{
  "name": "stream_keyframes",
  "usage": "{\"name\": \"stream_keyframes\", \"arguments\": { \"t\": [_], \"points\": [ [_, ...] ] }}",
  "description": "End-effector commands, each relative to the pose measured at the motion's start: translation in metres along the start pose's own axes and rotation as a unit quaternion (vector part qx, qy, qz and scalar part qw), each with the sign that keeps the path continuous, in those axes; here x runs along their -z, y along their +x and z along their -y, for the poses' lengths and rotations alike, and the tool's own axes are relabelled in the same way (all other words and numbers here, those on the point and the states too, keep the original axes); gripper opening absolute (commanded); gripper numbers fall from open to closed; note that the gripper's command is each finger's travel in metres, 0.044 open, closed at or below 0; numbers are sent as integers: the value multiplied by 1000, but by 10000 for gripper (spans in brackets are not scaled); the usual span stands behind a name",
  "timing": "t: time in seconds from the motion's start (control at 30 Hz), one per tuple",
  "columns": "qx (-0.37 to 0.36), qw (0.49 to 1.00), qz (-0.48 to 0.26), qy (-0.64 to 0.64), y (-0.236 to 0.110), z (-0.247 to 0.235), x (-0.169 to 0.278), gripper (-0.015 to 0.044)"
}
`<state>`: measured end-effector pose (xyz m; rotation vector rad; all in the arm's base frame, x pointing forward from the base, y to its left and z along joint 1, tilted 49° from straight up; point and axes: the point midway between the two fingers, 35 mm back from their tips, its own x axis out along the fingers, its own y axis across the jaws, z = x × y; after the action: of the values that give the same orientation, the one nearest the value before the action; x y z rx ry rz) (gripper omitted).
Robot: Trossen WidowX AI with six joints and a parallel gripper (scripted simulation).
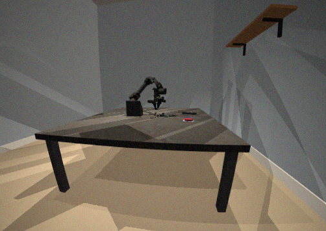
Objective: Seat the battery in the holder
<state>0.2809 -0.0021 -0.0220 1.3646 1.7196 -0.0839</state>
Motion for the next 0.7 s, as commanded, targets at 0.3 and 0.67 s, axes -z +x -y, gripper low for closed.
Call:
{"name": "stream_keyframes", "arguments": {
  "t": [0.3, 0.67],
  "points": [
    [1, 968, 2, -250, -9, -35, 7, 77],
    [1, 968, 33, -248, 3, -34, 3, 77]
  ]
}}
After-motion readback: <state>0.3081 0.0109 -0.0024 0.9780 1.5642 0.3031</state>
